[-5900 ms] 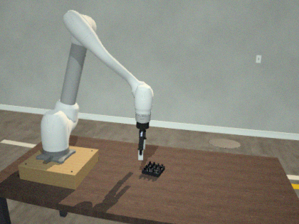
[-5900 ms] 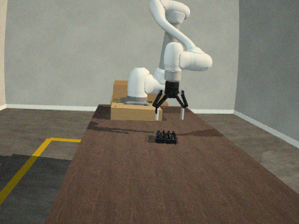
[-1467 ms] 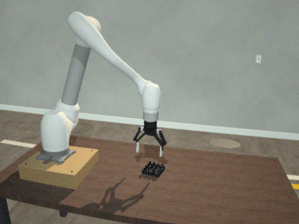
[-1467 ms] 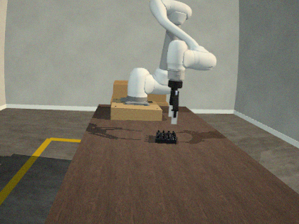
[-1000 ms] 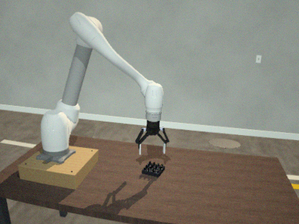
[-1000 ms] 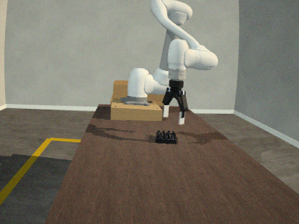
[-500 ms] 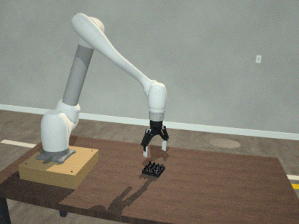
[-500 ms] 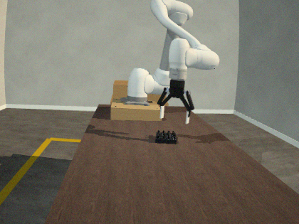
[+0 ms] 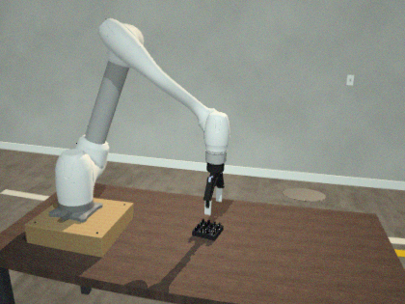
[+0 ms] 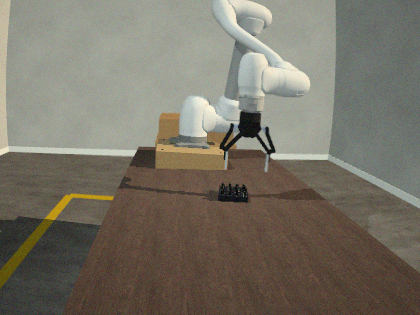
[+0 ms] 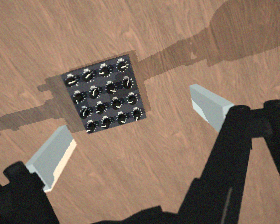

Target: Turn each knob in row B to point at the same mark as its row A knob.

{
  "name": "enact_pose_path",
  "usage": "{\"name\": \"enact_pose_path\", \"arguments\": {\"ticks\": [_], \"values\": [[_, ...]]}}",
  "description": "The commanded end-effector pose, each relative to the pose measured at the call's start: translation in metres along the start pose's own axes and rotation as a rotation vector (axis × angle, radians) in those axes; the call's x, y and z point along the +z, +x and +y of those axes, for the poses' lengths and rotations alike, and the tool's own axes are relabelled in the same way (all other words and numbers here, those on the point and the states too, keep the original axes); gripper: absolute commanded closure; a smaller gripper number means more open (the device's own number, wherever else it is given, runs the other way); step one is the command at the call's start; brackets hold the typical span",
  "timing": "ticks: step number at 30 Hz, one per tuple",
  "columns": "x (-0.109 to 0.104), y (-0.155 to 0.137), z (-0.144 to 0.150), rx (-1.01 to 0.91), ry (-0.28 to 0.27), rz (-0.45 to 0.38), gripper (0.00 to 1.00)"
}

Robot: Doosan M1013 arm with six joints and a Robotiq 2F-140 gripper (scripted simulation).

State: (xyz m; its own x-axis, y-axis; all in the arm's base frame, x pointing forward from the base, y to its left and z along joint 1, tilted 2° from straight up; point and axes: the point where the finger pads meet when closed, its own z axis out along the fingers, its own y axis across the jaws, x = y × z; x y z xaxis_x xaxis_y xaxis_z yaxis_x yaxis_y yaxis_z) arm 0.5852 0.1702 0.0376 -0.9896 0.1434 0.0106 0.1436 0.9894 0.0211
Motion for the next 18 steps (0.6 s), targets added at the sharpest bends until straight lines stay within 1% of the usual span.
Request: {"name": "enact_pose_path", "arguments": {"ticks": [1, 5, 10, 11, 18], "values": [[-0.0010, -0.0046, 0.0009, -0.150, -0.010, 0.004, 0.00], [-0.0014, -0.0069, 0.0014, -0.222, -0.010, 0.004, 0.00], [-0.0015, -0.0073, 0.0015, -0.236, -0.010, 0.004, 0.00], [-0.0015, -0.0073, 0.0015, -0.236, -0.010, 0.004, 0.88], [-0.0015, -0.0073, 0.0015, -0.236, -0.010, 0.004, 0.88]]}}
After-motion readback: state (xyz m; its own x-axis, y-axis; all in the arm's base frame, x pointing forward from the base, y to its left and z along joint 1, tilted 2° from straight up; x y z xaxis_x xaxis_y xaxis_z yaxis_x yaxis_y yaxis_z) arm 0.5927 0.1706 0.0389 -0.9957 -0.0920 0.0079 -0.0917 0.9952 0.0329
